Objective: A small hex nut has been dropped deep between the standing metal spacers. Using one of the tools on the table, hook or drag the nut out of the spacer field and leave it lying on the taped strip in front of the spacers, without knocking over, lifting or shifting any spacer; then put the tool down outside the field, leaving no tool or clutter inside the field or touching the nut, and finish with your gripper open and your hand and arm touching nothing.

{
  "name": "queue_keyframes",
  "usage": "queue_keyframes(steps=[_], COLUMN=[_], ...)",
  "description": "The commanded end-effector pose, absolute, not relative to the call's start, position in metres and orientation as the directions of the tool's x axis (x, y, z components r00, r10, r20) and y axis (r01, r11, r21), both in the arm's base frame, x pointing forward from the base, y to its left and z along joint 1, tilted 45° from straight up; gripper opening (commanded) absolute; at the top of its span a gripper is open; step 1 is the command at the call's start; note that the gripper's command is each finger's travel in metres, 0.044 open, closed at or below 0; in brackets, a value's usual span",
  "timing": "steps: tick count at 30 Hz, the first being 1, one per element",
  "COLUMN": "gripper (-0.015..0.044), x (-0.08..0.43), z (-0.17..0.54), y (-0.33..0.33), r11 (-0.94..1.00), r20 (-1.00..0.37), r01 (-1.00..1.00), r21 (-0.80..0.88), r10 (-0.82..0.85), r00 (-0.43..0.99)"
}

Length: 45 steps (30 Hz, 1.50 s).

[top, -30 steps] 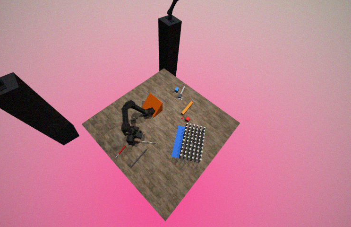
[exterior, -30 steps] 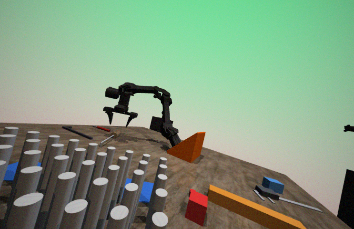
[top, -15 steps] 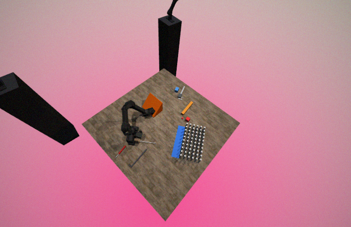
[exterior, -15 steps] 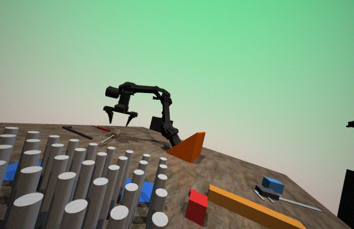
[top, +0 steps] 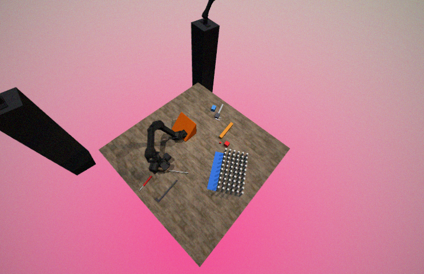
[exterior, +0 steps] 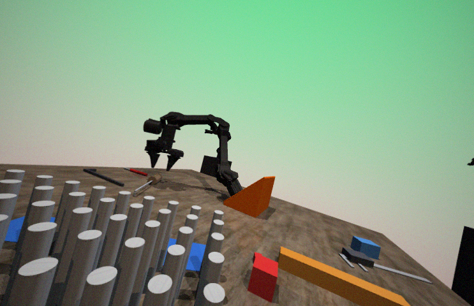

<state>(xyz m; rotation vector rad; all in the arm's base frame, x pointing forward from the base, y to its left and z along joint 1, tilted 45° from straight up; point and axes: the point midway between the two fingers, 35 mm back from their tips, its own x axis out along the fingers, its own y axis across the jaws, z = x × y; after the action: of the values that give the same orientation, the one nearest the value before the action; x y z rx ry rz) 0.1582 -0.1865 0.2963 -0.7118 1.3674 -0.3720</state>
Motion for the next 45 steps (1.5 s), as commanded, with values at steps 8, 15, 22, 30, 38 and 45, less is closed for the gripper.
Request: queue_keyframes(steps=[8, 15, 22, 30, 38, 45], gripper=[0.0440, 0.0440, 0.0440, 0.0440, 0.0440, 0.0440], x=[0.150, 0.149, 0.147, 0.147, 0.147, 0.147], z=[0.300, 0.305, 0.311, 0.314, 0.314, 0.314], y=[-0.183, -0.183, -0.182, -0.181, -0.181, -0.181], r11=[0.514, 0.261, -0.021, -0.230, -0.230, -0.230], r20=[-0.735, -0.703, -0.661, -0.635, -0.635, -0.635], r01=[0.838, 0.850, 0.739, 0.608, 0.608, 0.608], r21=[0.181, 0.458, 0.674, 0.760, 0.760, 0.760], r10=[-0.496, -0.478, -0.464, -0.459, -0.459, -0.459], r00=[0.463, 0.526, 0.590, 0.621, 0.621, 0.621])
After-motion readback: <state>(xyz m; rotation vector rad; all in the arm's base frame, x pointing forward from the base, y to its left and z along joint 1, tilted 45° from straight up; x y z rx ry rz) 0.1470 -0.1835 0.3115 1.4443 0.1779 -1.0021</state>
